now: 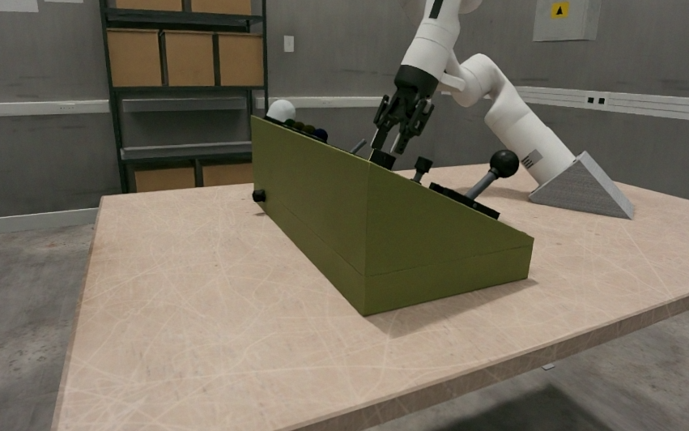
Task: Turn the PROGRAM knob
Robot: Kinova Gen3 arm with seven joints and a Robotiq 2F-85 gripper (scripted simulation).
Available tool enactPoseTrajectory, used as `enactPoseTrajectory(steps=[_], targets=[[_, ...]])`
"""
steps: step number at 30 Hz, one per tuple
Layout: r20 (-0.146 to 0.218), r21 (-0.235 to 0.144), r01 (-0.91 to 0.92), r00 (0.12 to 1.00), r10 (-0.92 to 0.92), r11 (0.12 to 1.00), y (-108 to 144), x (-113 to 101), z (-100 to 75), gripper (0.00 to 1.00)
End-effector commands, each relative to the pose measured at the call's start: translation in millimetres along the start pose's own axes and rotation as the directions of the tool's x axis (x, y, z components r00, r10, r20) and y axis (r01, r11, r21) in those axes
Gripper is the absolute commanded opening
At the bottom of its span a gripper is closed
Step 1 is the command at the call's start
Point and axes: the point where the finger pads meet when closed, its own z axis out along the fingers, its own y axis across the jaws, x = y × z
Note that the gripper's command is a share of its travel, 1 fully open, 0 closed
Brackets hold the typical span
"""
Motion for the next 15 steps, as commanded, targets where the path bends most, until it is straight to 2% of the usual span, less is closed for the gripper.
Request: enactPoseTrajectory(steps=[1,15], targets=[[-0.001,0.004,-0.001,1.0,0.001,1.0,-0.5,0.7,6.0,0.77],[0.0,0.003,-0.005,1.0,0.005,1.0,-0.6,-0.1,7.0,0.77]])
